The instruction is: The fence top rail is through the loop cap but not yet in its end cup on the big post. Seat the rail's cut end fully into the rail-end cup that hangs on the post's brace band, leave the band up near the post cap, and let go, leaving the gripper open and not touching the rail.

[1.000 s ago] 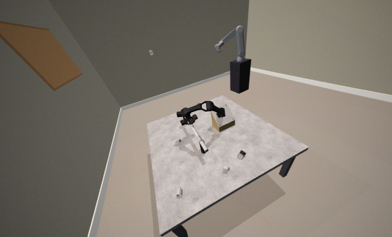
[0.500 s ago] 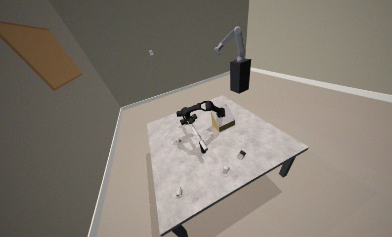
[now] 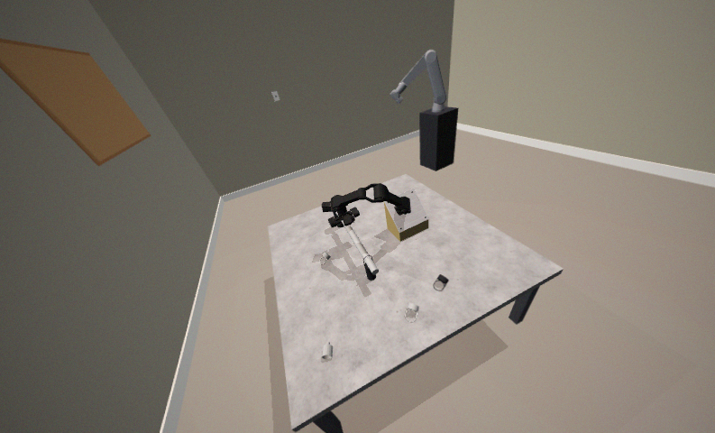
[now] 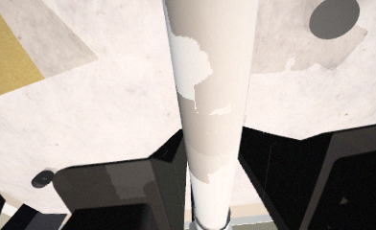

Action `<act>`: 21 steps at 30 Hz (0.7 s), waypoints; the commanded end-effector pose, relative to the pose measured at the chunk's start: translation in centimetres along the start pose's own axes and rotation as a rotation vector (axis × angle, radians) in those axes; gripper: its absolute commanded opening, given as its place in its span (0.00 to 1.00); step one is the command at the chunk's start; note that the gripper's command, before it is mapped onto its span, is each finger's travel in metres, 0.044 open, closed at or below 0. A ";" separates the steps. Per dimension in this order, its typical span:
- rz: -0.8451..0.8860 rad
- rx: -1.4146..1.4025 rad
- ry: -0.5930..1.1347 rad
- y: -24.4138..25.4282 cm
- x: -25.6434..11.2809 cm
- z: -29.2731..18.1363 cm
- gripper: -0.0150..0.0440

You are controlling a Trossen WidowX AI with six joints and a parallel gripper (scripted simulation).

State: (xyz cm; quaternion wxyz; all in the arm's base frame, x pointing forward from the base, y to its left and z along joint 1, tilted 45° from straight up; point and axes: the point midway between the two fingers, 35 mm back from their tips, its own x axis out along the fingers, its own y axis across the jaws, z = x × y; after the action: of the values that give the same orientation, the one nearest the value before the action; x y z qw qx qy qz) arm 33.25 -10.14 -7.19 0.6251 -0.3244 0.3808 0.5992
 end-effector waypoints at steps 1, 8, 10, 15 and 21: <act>0.000 0.000 0.000 0.0 0.0 0.0 0.25; 0.000 0.000 0.000 0.0 0.0 0.0 0.25; 0.000 0.000 0.000 0.0 0.0 0.0 0.34; 0.000 0.000 0.000 0.0 0.0 0.0 0.57; 0.000 0.000 0.000 0.0 -0.8 0.5 0.83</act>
State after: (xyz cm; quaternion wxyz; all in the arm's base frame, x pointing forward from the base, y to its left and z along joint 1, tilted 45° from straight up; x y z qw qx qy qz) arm 33.24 -10.13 -6.81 0.6251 -0.3245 0.3807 0.5992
